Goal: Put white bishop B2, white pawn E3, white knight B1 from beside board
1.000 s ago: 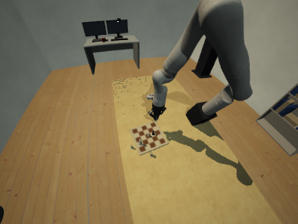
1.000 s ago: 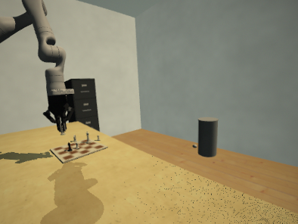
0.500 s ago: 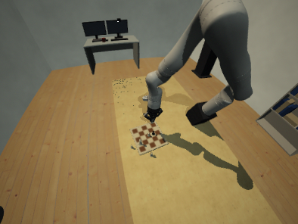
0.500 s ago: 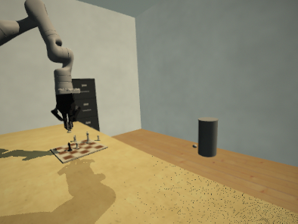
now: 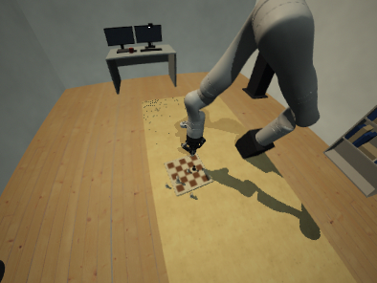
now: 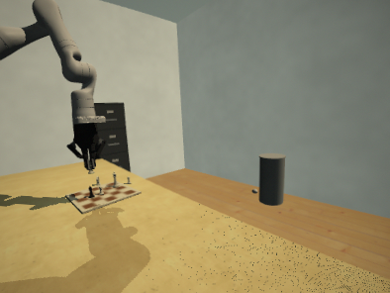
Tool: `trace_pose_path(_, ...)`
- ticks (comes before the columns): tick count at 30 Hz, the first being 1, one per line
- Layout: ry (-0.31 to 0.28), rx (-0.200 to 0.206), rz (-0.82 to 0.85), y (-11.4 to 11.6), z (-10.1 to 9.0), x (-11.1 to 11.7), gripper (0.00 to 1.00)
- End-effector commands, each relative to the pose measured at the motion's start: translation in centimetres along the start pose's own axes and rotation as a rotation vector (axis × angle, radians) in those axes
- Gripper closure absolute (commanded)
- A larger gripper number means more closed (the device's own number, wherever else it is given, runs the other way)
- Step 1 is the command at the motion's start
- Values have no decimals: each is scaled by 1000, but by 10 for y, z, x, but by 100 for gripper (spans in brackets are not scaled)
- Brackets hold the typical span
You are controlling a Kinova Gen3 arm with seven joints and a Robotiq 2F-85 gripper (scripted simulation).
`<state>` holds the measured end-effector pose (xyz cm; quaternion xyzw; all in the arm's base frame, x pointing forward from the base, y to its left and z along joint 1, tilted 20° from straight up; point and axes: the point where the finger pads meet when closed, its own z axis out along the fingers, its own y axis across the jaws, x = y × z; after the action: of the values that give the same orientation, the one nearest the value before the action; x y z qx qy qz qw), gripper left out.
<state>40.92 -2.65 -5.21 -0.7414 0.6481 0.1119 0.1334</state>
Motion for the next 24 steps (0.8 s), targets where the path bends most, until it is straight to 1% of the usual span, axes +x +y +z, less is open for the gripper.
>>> trace_pose_path(1, 0, 1, 1, 0, 2, 0, 100)
trace_pose_path(4, 0, 1, 1, 0, 4, 0, 100)
trace_pose_path(7, 0, 1, 1, 0, 11, 0, 100)
trace_pose_path(11, 0, 1, 1, -1, 26, 0, 100)
trace_pose_path(19, 0, 1, 1, -2, 64, 1, 100)
trace_pose_path(21, 0, 1, 1, -2, 64, 1, 100)
trace_pose_path(24, 0, 1, 1, -2, 77, 1, 100)
